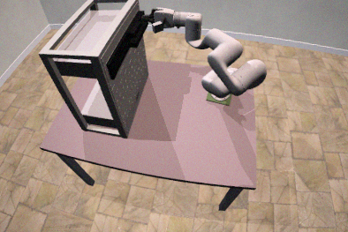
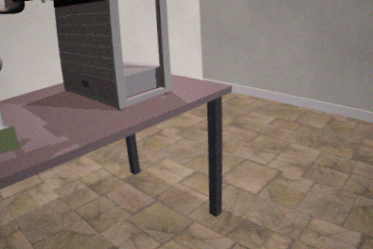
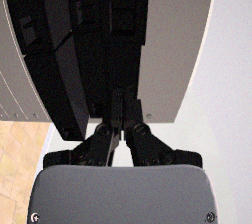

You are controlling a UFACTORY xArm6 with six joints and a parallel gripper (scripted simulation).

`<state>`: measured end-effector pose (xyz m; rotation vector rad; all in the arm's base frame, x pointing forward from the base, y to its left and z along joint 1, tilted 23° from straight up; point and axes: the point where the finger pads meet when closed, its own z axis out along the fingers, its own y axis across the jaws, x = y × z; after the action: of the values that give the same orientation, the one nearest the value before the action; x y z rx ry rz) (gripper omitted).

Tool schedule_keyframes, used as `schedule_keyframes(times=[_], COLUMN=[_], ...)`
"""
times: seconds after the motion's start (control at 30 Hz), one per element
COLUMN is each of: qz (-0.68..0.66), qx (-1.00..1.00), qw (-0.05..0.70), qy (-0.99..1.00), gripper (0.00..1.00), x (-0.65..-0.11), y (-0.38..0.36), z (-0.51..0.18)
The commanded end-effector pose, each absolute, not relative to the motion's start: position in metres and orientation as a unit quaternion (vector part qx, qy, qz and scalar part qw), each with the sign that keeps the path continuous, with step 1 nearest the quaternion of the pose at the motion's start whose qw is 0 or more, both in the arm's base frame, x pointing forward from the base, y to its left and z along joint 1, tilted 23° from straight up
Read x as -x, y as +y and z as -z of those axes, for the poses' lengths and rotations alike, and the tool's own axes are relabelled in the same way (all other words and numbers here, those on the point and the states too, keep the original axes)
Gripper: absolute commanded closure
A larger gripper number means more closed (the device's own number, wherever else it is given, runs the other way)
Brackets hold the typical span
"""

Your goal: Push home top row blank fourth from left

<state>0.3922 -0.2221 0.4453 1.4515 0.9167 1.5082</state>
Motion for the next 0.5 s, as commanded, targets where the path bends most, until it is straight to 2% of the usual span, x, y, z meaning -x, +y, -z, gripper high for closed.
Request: schedule_keyframes(times=[0.0,0.47], qz=[-0.601,-0.601], qx=[-0.577,-0.577], qw=[0.416,0.416], qy=[0.365,0.365], gripper=[1.0,1.0], x=[-0.3986,-0.4005], y=[-0.2226,-0.2227], z=[-0.4474,-0.4476])
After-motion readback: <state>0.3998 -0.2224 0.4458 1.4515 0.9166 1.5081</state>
